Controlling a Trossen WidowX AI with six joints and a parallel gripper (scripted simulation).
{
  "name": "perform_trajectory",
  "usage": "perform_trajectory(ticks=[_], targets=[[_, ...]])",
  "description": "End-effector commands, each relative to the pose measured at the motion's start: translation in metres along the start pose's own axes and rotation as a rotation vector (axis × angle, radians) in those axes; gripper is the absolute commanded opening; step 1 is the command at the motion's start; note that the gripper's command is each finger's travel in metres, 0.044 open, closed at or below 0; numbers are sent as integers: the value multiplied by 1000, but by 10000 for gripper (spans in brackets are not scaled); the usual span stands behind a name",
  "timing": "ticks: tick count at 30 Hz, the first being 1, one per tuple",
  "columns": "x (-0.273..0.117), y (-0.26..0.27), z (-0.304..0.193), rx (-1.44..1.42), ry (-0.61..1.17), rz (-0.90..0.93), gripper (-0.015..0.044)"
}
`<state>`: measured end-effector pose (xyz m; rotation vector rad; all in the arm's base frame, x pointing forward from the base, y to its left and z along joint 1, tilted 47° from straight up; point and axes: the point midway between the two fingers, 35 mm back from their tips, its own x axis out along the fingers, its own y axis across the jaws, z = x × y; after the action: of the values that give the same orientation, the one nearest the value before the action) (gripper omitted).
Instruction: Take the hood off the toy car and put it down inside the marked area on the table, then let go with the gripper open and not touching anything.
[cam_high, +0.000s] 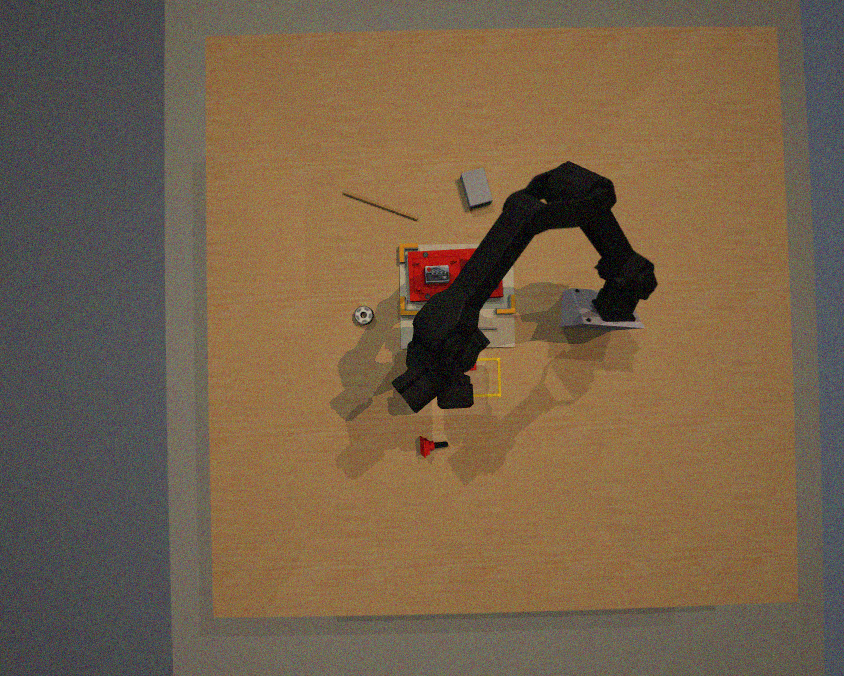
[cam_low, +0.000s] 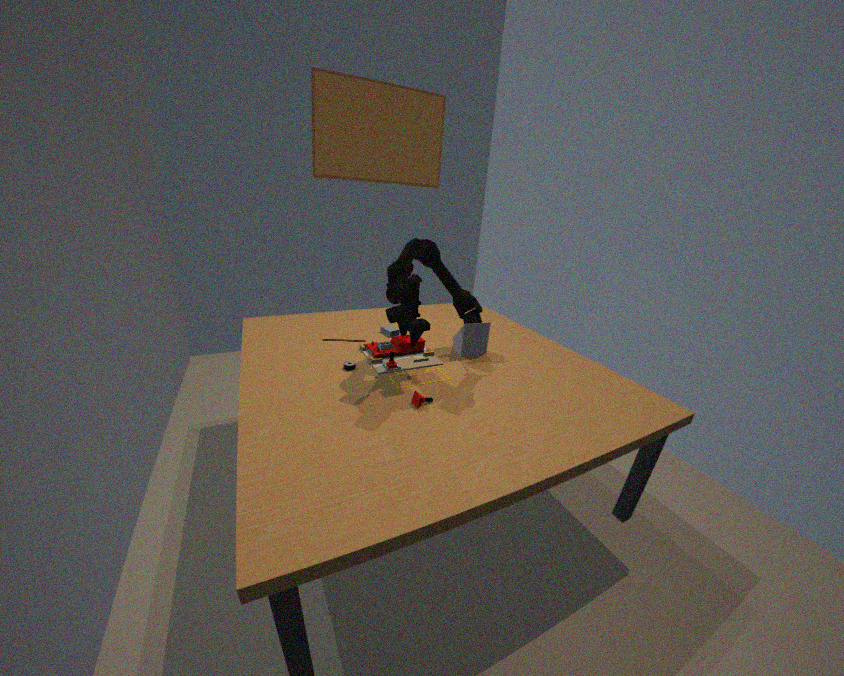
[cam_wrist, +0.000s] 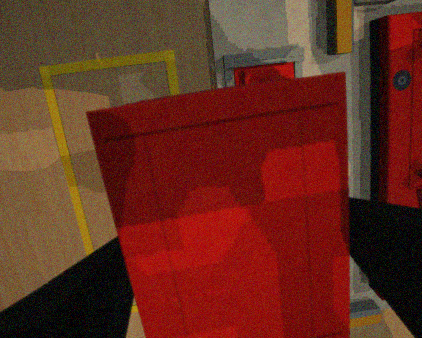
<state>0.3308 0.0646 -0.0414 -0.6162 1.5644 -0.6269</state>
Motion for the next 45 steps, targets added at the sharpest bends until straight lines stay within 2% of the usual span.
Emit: perform_trajectory(ticks=[1,8,45], targets=[[-3,28,-7,11,-9,5,0],[-1,59,-21,16,-8,-4,0],[23,60,-19,16,-8,-4,0]])
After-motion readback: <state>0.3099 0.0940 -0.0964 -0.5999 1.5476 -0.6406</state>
